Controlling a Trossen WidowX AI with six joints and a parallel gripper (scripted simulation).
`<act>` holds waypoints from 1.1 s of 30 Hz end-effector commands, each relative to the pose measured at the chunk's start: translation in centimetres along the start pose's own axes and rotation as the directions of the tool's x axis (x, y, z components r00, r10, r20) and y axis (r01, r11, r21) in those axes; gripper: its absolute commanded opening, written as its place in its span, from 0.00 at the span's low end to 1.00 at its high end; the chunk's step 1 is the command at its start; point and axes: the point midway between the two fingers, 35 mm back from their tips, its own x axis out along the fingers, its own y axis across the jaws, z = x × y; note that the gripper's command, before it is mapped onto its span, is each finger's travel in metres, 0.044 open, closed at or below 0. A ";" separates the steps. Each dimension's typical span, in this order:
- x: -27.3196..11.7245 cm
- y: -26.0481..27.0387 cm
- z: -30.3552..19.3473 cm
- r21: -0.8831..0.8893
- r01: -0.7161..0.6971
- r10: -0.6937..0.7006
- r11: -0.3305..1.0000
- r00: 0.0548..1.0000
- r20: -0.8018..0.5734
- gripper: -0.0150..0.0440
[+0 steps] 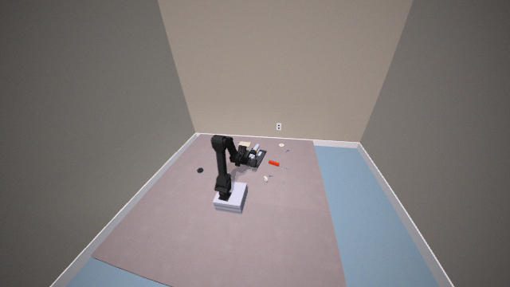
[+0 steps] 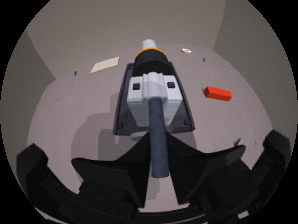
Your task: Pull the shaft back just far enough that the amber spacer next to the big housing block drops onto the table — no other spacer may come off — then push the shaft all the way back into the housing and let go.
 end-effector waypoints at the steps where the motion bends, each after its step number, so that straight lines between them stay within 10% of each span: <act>1: -0.1 0.0 0.0 -0.001 -0.002 0.002 1.000 1.000 0.000 0.25; 33: -0.3 0.0 -0.3 -0.001 -0.002 0.002 1.000 1.000 0.000 0.25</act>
